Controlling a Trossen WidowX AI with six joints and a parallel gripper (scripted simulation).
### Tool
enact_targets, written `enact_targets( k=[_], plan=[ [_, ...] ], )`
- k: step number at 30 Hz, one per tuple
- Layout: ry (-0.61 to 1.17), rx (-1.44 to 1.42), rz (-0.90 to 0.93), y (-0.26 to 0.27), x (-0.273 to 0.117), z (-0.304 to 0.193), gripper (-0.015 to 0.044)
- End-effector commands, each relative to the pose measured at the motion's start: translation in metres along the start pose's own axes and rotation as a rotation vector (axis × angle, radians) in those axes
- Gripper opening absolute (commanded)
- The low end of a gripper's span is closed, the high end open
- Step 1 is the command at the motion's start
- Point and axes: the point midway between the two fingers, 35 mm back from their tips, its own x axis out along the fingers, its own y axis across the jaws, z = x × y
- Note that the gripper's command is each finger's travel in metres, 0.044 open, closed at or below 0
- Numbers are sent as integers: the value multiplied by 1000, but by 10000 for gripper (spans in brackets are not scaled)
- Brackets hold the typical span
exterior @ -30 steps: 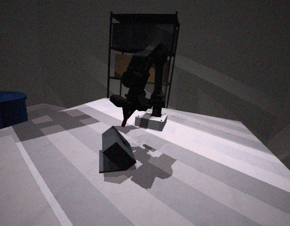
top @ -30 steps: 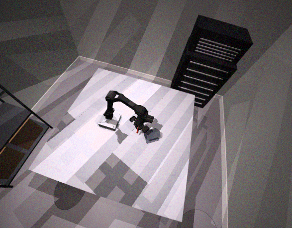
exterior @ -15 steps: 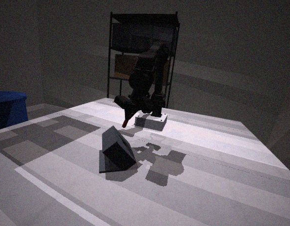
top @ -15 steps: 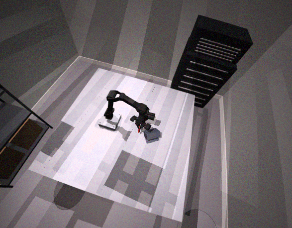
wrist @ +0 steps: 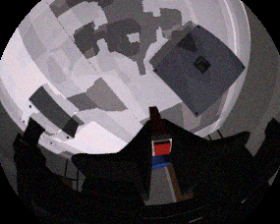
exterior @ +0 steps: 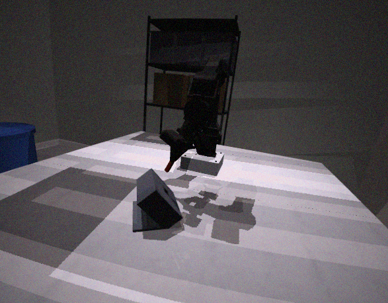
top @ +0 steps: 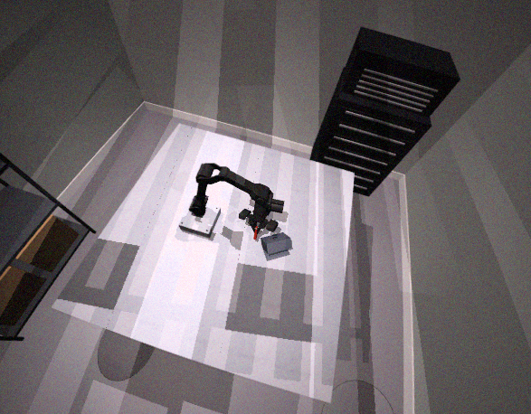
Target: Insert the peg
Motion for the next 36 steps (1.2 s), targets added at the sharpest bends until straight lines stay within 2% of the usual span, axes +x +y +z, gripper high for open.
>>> enact_targets(
  k=[1, 36],
  plan=[
    [17, -35, -17, -2, -2, 4, 0],
    [156, -322, -146, -13, -23, 42, 0]
  ],
)
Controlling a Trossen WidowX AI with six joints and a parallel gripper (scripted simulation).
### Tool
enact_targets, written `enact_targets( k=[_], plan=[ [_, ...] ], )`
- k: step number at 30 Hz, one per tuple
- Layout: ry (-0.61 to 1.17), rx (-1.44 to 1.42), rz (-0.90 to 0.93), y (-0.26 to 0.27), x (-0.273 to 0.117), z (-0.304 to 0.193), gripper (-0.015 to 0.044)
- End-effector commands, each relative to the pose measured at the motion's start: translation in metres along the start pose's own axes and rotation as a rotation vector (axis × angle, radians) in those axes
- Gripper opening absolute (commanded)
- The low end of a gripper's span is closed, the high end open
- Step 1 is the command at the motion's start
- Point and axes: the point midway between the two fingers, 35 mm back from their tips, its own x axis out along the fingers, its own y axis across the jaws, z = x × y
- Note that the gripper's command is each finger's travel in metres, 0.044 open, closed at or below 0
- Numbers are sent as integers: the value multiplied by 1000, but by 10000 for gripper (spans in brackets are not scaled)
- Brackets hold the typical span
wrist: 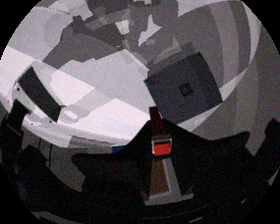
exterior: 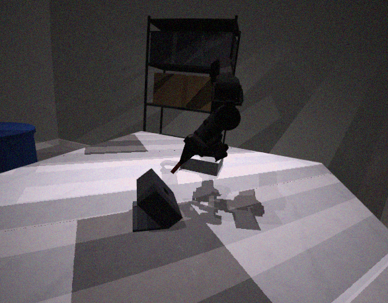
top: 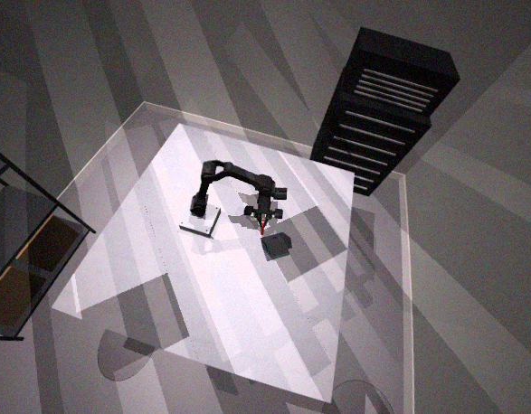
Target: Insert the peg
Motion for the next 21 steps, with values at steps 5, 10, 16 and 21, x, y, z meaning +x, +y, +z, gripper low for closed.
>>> enact_targets(
  k=[5, 10, 16, 21],
  plan=[
    [35, -65, -32, -6, -6, 7, 0],
    [56, -104, -50, -9, -11, 12, 0],
    [82, -150, -73, -12, -16, 18, 0],
    [104, -188, -92, -15, -21, 23, 0]
  ],
)
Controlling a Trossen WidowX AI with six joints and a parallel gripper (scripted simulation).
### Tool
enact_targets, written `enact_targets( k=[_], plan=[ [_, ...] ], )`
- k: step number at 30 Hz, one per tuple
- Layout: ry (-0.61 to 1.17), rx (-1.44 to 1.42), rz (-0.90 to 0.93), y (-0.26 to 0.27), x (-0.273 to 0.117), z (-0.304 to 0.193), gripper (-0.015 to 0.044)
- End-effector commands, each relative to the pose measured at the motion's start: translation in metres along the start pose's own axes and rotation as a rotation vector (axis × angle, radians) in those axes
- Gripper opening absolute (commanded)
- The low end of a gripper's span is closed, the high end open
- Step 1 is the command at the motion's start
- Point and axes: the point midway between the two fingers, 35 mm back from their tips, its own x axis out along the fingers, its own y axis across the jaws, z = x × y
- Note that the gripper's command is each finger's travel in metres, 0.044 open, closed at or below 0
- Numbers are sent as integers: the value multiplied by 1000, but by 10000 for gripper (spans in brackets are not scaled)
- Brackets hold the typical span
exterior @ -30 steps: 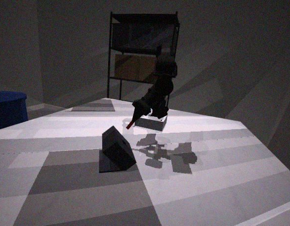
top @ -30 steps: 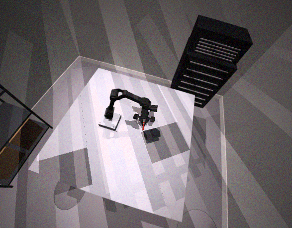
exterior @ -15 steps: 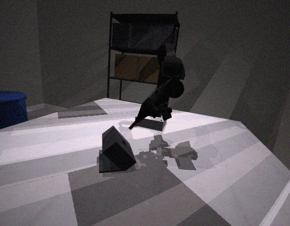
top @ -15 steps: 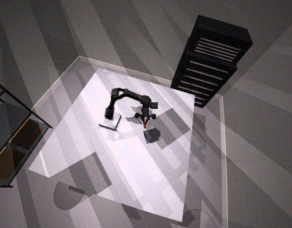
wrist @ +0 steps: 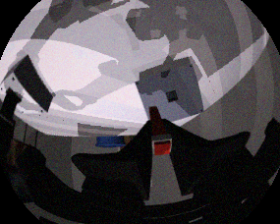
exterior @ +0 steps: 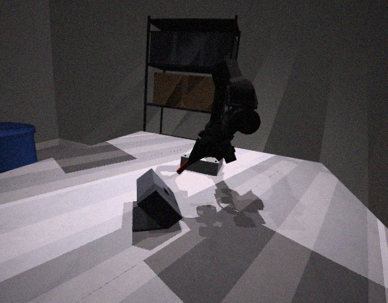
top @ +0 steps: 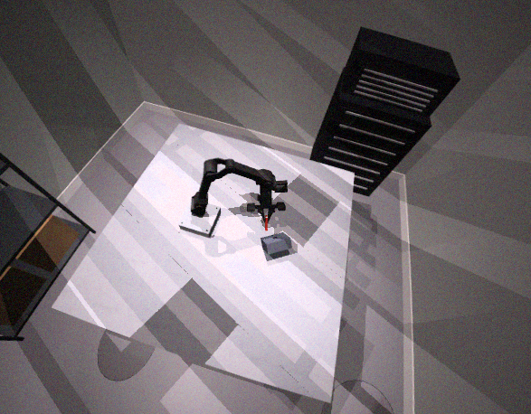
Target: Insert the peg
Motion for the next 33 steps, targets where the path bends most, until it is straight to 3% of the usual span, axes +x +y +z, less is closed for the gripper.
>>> enact_targets(
  k=[1, 20, 33],
  plan=[
    [19, -32, -16, -4, -4, 3, 0],
    [106, -172, -87, -17, -24, 19, 0],
    [121, -196, -101, -23, -8, 20, 0]
  ],
)
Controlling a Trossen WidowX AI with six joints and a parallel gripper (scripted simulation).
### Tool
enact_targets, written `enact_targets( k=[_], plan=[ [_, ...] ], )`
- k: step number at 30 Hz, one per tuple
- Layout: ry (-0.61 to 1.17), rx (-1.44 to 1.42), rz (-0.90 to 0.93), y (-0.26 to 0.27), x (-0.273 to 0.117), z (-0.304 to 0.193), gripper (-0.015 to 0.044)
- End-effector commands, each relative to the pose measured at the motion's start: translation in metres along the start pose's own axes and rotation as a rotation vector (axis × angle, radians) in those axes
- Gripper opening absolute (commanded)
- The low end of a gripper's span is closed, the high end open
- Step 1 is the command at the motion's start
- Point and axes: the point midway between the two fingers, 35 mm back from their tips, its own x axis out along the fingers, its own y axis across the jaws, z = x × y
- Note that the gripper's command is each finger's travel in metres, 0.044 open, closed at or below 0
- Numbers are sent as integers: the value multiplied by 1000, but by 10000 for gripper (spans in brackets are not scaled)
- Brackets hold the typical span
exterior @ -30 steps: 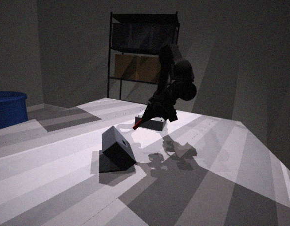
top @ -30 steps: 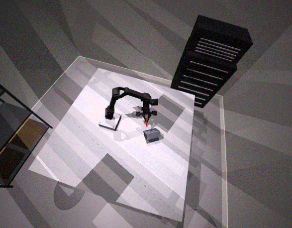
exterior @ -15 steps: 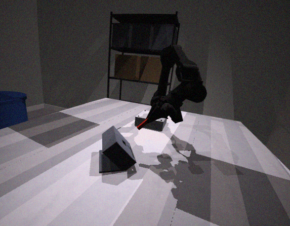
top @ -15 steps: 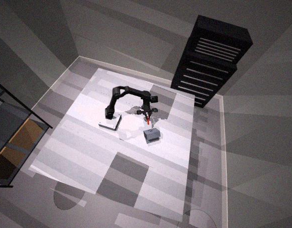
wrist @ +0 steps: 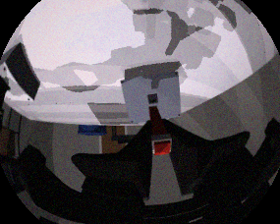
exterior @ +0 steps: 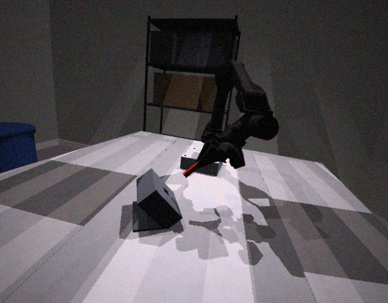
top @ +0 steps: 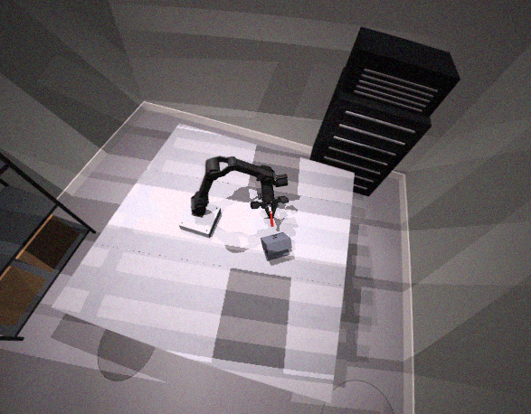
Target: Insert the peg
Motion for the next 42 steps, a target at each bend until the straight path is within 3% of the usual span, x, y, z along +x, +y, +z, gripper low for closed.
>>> enact_targets(
  k=[1, 42],
  plan=[
    [9, -14, 2, 0, 8, 1, 0],
    [44, -57, -19, -5, 53, 2, 0]
  ],
)
